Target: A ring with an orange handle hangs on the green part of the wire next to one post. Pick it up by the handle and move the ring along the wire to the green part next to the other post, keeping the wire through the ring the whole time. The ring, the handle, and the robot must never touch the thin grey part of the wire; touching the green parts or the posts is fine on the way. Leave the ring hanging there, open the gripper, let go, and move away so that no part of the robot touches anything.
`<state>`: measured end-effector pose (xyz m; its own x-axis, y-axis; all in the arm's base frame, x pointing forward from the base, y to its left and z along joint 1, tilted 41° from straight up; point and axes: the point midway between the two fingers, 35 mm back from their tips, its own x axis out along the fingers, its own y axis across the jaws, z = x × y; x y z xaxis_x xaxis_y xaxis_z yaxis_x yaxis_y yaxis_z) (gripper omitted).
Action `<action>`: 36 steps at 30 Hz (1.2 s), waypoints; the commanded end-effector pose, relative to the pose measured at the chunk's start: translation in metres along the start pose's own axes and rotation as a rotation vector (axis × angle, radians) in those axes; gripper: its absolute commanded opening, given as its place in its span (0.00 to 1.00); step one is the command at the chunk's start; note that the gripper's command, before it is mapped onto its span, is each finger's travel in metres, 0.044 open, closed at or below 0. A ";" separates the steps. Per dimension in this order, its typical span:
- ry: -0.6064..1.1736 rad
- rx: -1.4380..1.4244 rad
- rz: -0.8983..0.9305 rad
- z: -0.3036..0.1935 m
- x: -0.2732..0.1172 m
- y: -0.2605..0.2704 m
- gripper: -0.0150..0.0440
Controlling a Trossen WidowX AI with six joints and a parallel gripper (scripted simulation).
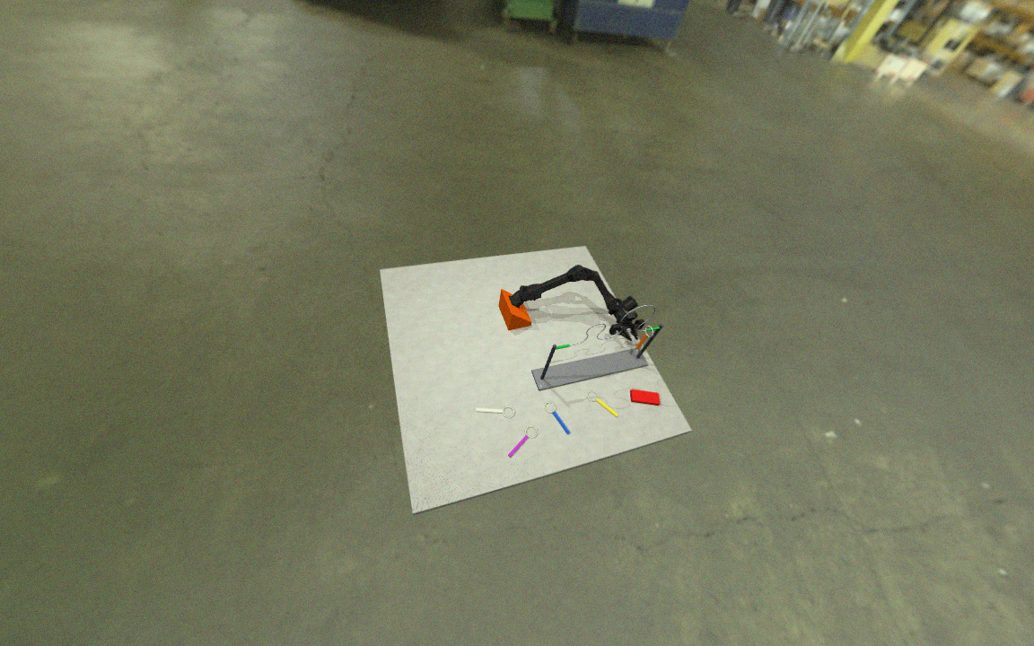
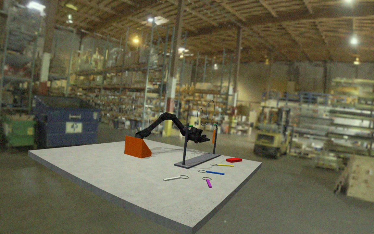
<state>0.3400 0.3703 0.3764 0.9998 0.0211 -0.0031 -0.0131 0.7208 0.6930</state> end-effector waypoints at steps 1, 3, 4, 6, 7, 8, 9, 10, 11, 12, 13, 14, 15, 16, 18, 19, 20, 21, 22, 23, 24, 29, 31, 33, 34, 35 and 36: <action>0.019 -0.013 0.013 -0.003 0.001 0.003 0.53; 0.019 -0.013 0.014 -0.003 0.003 0.004 0.53; 0.019 -0.013 0.014 -0.003 0.005 0.004 0.53; 0.019 -0.013 0.014 -0.004 0.008 0.004 0.53; 0.019 -0.013 0.014 -0.004 0.009 0.004 0.53; 0.019 -0.013 0.014 -0.004 0.011 0.005 0.53; 0.019 -0.013 0.014 -0.004 0.013 0.005 0.53; 0.019 -0.013 0.014 -0.004 0.014 0.005 0.53; 0.019 -0.013 0.014 -0.004 0.016 0.005 0.53; 0.018 -0.013 0.014 -0.004 0.017 0.005 0.53; 0.018 -0.013 0.014 -0.004 0.019 0.005 0.53; 0.018 -0.013 0.014 -0.004 0.020 0.006 0.53; 0.018 -0.013 0.014 -0.004 0.022 0.006 0.53; 0.018 -0.013 0.014 -0.004 0.024 0.006 0.53; 0.018 -0.013 0.015 -0.004 0.027 0.006 0.53; 0.018 -0.013 0.015 -0.004 0.028 0.006 0.53; 0.018 -0.013 0.015 -0.004 0.030 0.006 0.53; 0.018 -0.013 0.015 -0.004 0.032 0.006 0.53; 0.018 -0.014 0.015 -0.004 0.033 0.007 0.53; 0.018 -0.014 0.015 -0.004 0.035 0.007 0.53; 0.017 -0.014 0.015 -0.004 0.036 0.007 0.53; 0.017 -0.014 0.016 -0.004 0.045 0.007 0.53; 0.017 -0.014 0.016 -0.004 0.048 0.007 0.53; 0.017 -0.014 0.016 -0.004 0.051 0.007 0.53; 0.016 -0.014 0.016 -0.004 0.053 0.007 0.53; 0.016 -0.014 0.016 -0.004 0.054 0.007 0.53; 0.016 -0.014 0.016 -0.004 0.056 0.007 0.53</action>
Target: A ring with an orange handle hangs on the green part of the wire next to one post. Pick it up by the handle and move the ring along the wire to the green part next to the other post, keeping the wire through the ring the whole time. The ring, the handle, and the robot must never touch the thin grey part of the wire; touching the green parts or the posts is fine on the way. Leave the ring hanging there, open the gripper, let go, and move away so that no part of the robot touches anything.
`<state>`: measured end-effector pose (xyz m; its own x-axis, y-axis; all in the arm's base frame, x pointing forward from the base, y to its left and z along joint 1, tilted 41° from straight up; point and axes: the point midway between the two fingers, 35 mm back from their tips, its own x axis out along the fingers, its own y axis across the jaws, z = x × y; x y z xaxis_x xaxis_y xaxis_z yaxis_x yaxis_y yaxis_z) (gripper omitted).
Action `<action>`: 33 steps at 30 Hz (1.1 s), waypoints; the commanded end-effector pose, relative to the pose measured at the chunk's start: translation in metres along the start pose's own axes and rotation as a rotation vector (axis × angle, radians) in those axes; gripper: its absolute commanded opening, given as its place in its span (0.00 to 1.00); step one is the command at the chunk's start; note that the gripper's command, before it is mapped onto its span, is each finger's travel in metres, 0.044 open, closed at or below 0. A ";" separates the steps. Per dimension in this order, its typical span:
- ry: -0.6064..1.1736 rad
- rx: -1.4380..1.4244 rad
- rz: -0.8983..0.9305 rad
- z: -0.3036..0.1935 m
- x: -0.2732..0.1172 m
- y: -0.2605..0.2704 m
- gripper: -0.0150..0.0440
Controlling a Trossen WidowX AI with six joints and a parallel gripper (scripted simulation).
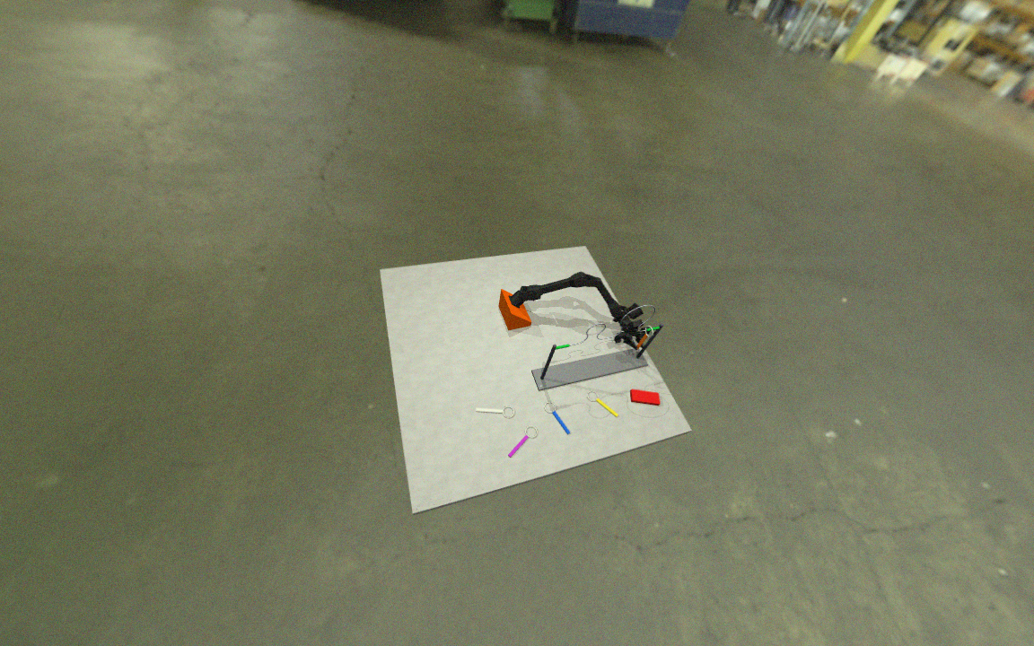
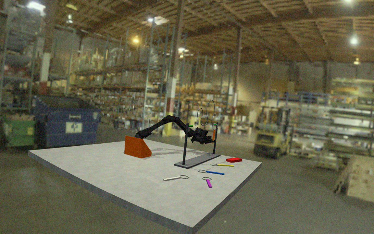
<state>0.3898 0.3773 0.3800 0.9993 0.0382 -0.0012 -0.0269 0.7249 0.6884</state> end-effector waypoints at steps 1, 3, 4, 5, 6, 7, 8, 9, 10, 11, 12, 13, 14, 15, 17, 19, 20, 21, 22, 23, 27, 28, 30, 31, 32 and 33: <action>0.006 -0.008 0.003 -0.003 0.008 0.000 0.53; 0.006 -0.008 0.003 -0.003 0.011 0.000 0.53; 0.006 -0.008 0.003 -0.003 0.013 0.000 0.53; 0.005 -0.008 0.003 -0.002 0.014 -0.001 0.53; 0.005 -0.008 0.003 -0.002 0.016 -0.001 0.53; 0.005 -0.008 0.003 -0.002 0.017 -0.001 0.53; 0.005 -0.008 0.003 -0.002 0.019 -0.001 0.53; 0.005 -0.008 0.003 -0.002 0.020 -0.001 0.53; 0.005 -0.008 0.003 -0.002 0.021 -0.001 0.53; 0.005 -0.008 0.003 -0.002 0.021 -0.001 0.53; 0.005 -0.008 0.003 -0.002 0.022 -0.001 0.53; 0.005 -0.008 0.003 -0.002 0.022 -0.001 0.53; 0.005 -0.008 0.003 -0.002 0.022 -0.001 0.53; 0.005 -0.008 0.003 -0.002 0.022 -0.001 0.53; 0.005 -0.008 0.003 -0.002 0.022 -0.001 0.53; 0.005 -0.008 0.003 -0.002 0.022 -0.001 0.53; 0.005 -0.008 0.003 -0.002 0.022 -0.001 0.53; 0.005 -0.008 0.003 -0.002 0.022 -0.001 0.53; 0.005 -0.008 0.003 -0.002 0.022 -0.001 0.53; 0.005 -0.008 0.003 -0.002 0.022 -0.001 0.53; 0.005 -0.008 0.003 -0.002 0.022 -0.001 0.53; 0.005 -0.008 0.003 -0.002 0.022 -0.001 0.53; 0.005 -0.008 0.003 -0.002 0.022 -0.001 0.53; 0.005 -0.008 0.003 -0.002 0.022 -0.001 0.53; 0.005 -0.008 0.003 -0.002 0.022 -0.001 0.53; -0.001 -0.003 0.000 -0.001 0.021 -0.001 0.48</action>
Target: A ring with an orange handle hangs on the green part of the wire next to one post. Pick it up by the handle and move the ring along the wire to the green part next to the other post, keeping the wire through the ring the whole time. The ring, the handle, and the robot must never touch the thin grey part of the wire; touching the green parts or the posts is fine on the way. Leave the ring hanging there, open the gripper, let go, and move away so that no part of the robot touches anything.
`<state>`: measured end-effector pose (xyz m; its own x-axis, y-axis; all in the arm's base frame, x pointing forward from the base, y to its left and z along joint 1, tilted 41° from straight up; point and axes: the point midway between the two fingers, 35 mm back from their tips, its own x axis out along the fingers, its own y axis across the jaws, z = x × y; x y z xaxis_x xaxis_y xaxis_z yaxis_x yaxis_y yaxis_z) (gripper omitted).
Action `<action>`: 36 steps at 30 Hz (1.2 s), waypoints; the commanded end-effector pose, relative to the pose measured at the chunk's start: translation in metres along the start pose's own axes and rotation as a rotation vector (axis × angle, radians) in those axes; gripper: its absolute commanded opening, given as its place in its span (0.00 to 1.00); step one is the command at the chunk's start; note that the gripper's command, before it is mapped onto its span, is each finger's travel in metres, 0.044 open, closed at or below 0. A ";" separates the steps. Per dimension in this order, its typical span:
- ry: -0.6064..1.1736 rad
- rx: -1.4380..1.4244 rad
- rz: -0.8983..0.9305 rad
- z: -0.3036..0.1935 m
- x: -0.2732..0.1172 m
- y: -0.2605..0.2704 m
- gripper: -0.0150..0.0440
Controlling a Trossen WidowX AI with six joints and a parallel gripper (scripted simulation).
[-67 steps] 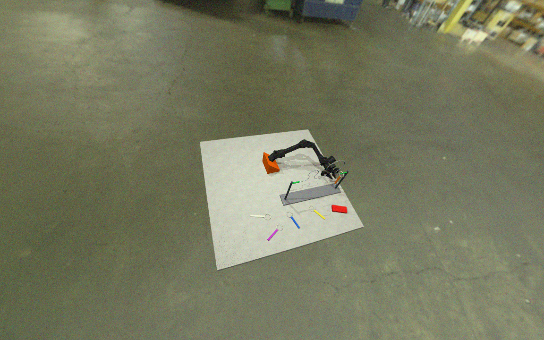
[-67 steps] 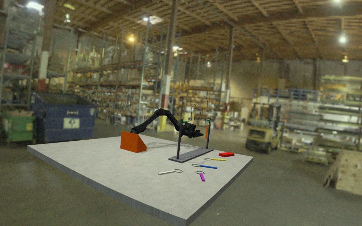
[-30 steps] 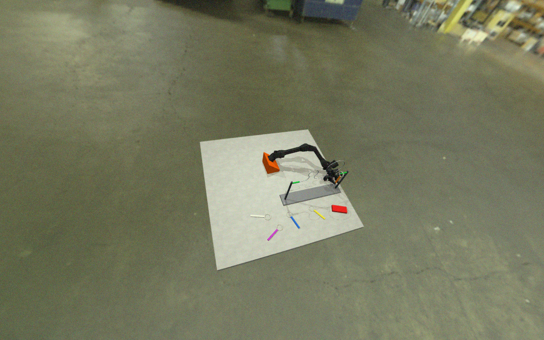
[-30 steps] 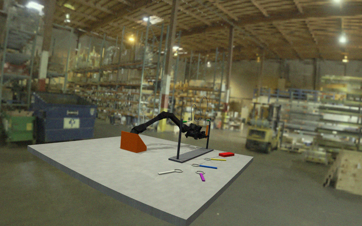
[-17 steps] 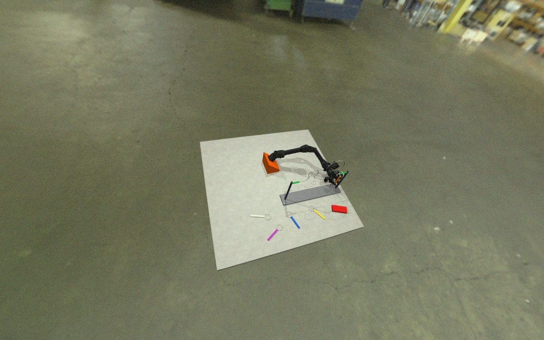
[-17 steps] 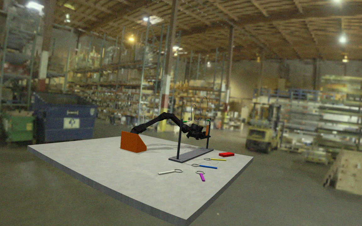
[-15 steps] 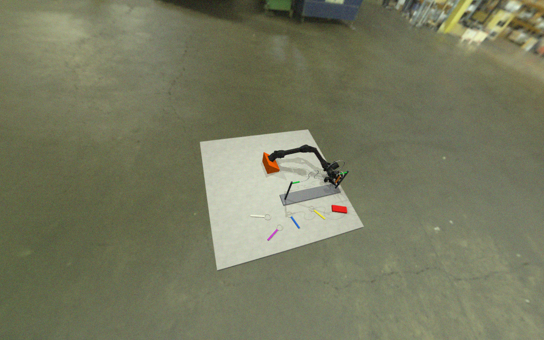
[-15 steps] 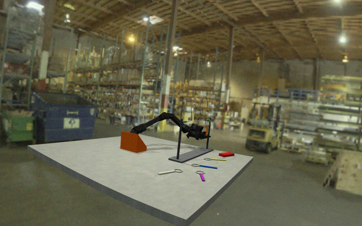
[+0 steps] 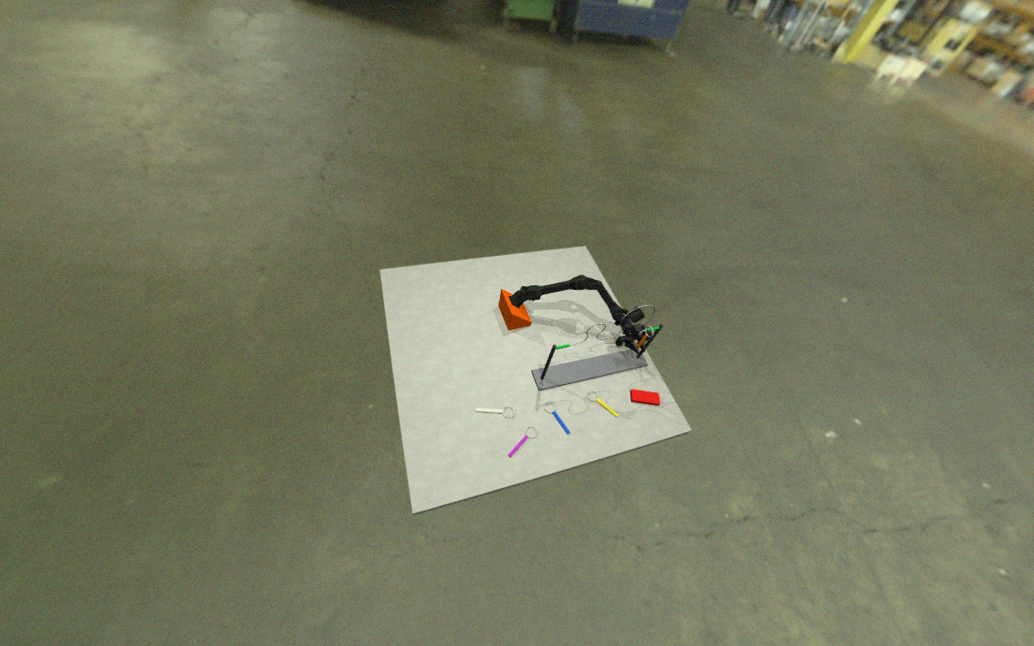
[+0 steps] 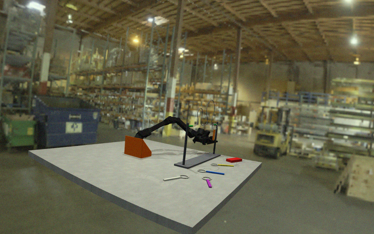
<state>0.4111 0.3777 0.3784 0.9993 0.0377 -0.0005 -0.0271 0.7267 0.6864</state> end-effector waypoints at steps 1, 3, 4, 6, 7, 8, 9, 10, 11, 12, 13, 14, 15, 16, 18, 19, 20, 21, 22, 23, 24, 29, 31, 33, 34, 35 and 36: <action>0.000 0.000 0.000 0.000 0.000 0.000 0.44; 0.000 0.000 0.000 0.000 0.000 0.000 0.35; 0.000 0.000 0.000 0.000 0.000 0.000 0.30; 0.000 0.000 0.000 0.000 0.000 0.000 0.21; 0.000 0.000 0.000 0.000 0.000 0.000 0.17; 0.000 0.000 0.000 0.000 0.000 0.000 0.12; 0.000 0.000 0.000 0.000 0.000 0.000 0.08; 0.000 0.000 0.000 0.000 0.000 0.000 0.04; 0.000 0.000 0.000 0.000 0.000 0.000 0.00; 0.000 0.000 0.000 0.000 0.000 0.000 0.00; 0.000 0.000 0.000 0.000 0.000 0.000 0.00; 0.000 0.000 0.000 0.000 0.000 0.000 0.00; 0.000 0.000 0.000 0.000 0.000 0.000 0.00; 0.000 0.000 0.000 0.000 0.000 0.000 0.00; 0.000 0.000 0.000 0.000 0.000 0.000 0.00; 0.000 0.000 0.000 0.001 0.000 0.000 0.00; 0.000 -0.001 0.000 0.003 0.000 0.000 0.00; 0.000 -0.002 0.001 0.005 0.000 0.000 0.00; 0.000 -0.003 0.001 0.007 0.000 0.000 0.00; 0.000 -0.004 0.002 0.010 0.000 0.000 0.00; -0.001 -0.005 0.002 0.014 0.000 -0.001 0.00; -0.001 -0.006 0.003 0.017 0.000 -0.001 0.00; -0.001 -0.006 0.003 0.017 0.000 -0.001 0.00; -0.001 -0.006 0.003 0.017 0.000 -0.001 0.00; -0.001 -0.006 0.003 0.017 0.000 -0.001 0.00; -0.001 -0.006 0.003 0.017 0.000 -0.001 0.00; -0.001 -0.006 0.003 0.017 0.000 -0.001 0.00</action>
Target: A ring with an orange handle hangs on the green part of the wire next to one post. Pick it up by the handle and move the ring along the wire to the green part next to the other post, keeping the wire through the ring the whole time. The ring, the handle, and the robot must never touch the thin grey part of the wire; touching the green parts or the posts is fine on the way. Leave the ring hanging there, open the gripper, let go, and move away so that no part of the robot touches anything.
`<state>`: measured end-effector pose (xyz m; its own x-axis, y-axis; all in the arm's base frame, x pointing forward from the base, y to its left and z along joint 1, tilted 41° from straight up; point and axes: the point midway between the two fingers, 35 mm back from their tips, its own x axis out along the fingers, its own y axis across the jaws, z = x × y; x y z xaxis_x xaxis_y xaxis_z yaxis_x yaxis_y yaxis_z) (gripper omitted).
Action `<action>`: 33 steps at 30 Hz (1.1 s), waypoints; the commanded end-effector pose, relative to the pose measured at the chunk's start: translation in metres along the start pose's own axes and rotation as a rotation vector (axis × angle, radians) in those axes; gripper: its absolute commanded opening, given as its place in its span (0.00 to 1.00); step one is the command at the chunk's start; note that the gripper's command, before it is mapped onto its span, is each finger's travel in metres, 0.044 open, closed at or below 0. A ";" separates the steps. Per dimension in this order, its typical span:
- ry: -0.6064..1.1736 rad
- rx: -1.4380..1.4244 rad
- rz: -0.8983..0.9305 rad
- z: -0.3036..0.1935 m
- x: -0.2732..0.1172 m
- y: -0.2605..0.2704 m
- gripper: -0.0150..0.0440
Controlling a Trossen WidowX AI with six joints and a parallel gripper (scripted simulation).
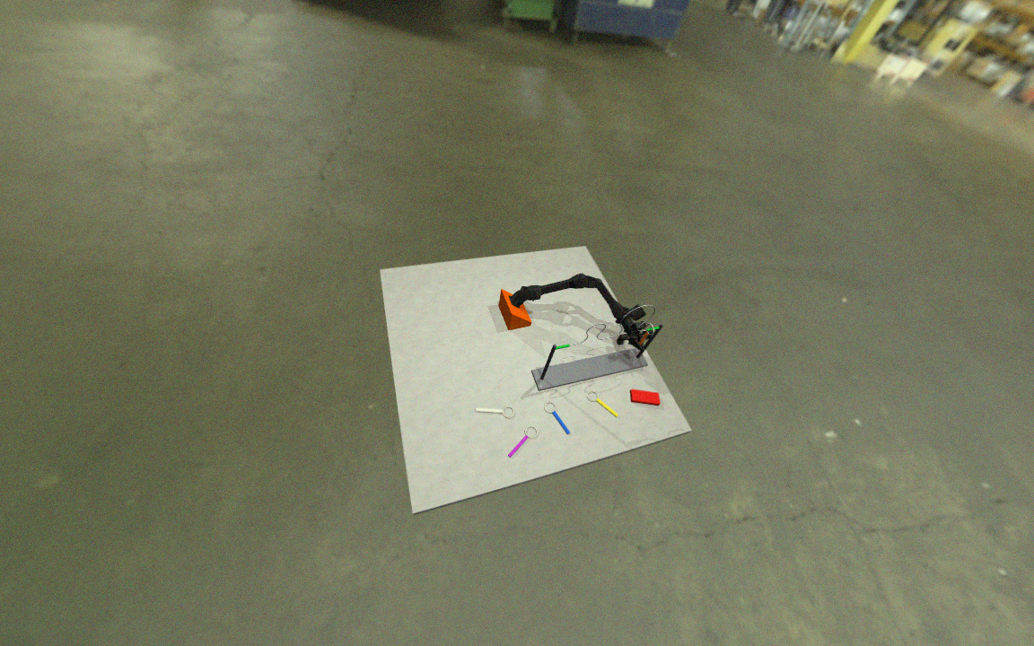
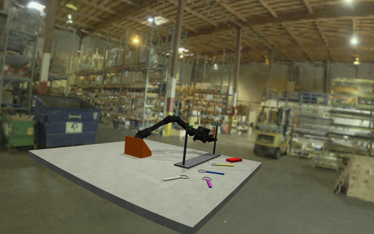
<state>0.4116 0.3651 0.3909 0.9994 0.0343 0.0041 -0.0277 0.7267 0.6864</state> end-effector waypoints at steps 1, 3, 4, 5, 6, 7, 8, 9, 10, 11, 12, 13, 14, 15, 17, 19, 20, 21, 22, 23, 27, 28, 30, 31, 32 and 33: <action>0.005 -0.006 0.002 -0.001 0.000 0.000 0.00; 0.005 -0.006 0.002 -0.001 0.000 0.000 0.00; 0.005 -0.006 0.002 -0.001 0.000 0.000 0.00; 0.005 -0.006 0.002 -0.001 0.000 0.000 0.00; 0.005 -0.006 0.002 -0.001 0.000 0.000 0.00; 0.005 -0.006 0.002 -0.001 0.000 0.000 0.00; 0.005 -0.006 0.002 -0.001 0.000 0.000 0.00; 0.005 -0.006 0.002 -0.001 0.000 0.000 0.00; 0.005 -0.006 0.002 -0.001 0.000 0.000 0.00; 0.005 -0.006 0.002 -0.001 0.000 0.000 0.00; 0.005 -0.006 0.002 -0.001 0.000 0.000 0.00; 0.005 -0.006 0.002 -0.001 0.000 0.000 0.00; 0.005 -0.006 0.002 -0.001 0.000 0.000 0.00; 0.005 -0.006 0.002 -0.001 0.000 0.000 0.00; 0.005 -0.006 0.002 -0.001 0.000 0.000 0.00; 0.005 -0.006 0.002 -0.001 0.000 0.000 0.00; 0.005 -0.006 0.002 -0.001 0.000 0.000 0.00; 0.005 -0.006 0.002 -0.001 0.000 0.000 0.00; 0.005 -0.006 0.002 -0.001 0.000 0.000 0.00; 0.005 -0.006 0.002 -0.001 0.000 0.000 0.00; 0.005 -0.006 0.002 -0.001 0.000 0.000 0.00; 0.005 -0.006 0.002 -0.001 0.000 0.000 0.00; 0.005 -0.006 0.002 -0.001 0.000 -0.002 0.00; 0.005 -0.006 0.002 -0.001 0.000 -0.003 0.00; 0.005 -0.006 0.002 -0.001 0.000 -0.004 0.00; 0.005 -0.006 0.002 -0.001 0.000 -0.005 0.00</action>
<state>0.4117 0.3634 0.3903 0.9994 0.0347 0.0040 -0.0280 0.7269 0.6861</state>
